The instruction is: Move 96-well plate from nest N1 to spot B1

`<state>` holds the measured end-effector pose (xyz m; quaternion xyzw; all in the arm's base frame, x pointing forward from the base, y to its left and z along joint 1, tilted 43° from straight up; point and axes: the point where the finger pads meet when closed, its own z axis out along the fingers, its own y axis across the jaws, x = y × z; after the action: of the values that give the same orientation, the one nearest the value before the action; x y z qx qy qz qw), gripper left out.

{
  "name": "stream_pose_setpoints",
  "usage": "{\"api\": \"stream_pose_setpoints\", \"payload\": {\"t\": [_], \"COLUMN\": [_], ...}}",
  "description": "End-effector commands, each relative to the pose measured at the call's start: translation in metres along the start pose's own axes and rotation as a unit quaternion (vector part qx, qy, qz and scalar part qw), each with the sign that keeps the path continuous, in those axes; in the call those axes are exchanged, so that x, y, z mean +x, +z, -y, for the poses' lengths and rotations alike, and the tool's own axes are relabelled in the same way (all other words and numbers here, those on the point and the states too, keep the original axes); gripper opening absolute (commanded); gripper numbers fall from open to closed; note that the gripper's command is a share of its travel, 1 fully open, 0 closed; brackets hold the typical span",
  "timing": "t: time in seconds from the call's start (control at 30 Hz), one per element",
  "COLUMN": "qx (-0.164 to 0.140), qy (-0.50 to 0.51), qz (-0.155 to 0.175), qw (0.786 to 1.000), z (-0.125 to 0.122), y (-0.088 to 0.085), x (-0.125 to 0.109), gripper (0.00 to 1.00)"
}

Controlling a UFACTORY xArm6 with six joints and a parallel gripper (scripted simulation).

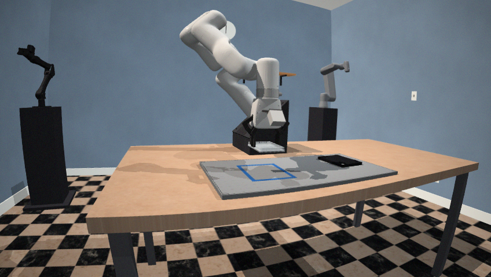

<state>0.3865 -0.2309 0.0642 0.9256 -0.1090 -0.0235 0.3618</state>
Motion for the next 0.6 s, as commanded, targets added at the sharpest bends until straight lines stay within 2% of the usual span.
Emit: {"api": "stream_pose_setpoints", "payload": {"t": [0.0, 0.17, 0.57], "qx": [0.0, 0.0, 0.0], "qy": [0.0, 0.0, 0.0], "qz": [-0.002, -0.002, -0.002], "qw": [1.0, 1.0, 1.0], "z": [0.0, 0.0, 0.0], "y": [-0.001, -0.001, 0.016], "x": [0.001, 0.001, 0.001], "gripper": [0.0, 0.0, 0.0]}}
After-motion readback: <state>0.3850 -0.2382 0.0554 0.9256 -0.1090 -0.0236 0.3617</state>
